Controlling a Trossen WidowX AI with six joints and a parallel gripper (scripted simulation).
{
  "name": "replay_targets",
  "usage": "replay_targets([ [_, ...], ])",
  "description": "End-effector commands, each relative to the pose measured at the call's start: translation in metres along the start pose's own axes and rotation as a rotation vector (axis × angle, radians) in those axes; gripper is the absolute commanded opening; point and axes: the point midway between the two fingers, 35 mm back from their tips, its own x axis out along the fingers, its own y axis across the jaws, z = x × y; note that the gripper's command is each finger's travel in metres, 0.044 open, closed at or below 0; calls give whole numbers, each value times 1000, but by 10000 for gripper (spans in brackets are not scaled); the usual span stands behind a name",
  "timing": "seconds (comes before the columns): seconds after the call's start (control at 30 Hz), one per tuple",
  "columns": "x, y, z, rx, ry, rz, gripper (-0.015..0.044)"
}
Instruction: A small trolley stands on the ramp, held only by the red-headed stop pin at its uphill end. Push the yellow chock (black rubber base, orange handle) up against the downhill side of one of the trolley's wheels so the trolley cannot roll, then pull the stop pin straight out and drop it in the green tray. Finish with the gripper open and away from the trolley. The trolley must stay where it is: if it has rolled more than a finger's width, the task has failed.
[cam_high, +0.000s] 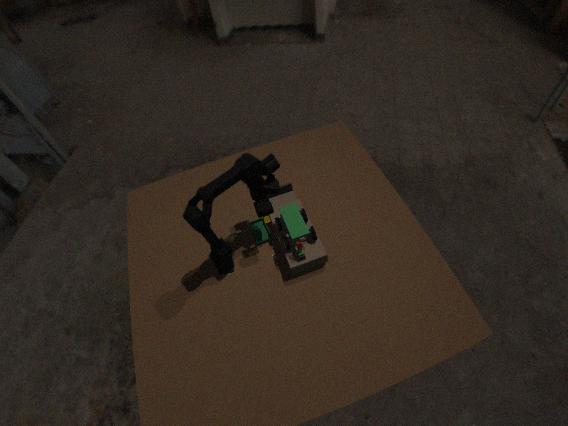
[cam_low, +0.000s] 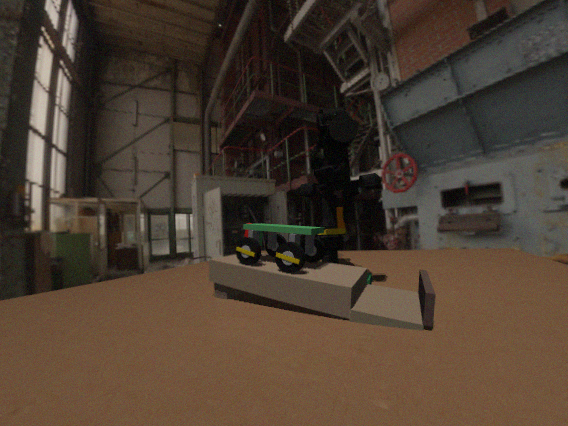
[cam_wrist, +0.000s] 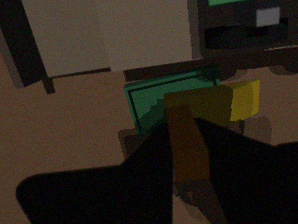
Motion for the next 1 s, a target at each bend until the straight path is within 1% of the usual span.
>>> replay_targets([
  [0.0,0,17,3,0,-4,8,0],
  [0.27,0,47,9,0,-4,11,0],
  [0.5,0,53,9,1,-4,-95,0],
  [0.63,0,53,10,1,-4,-99,0],
  [0.97,5,56,37,1,-6,-99,0],
])
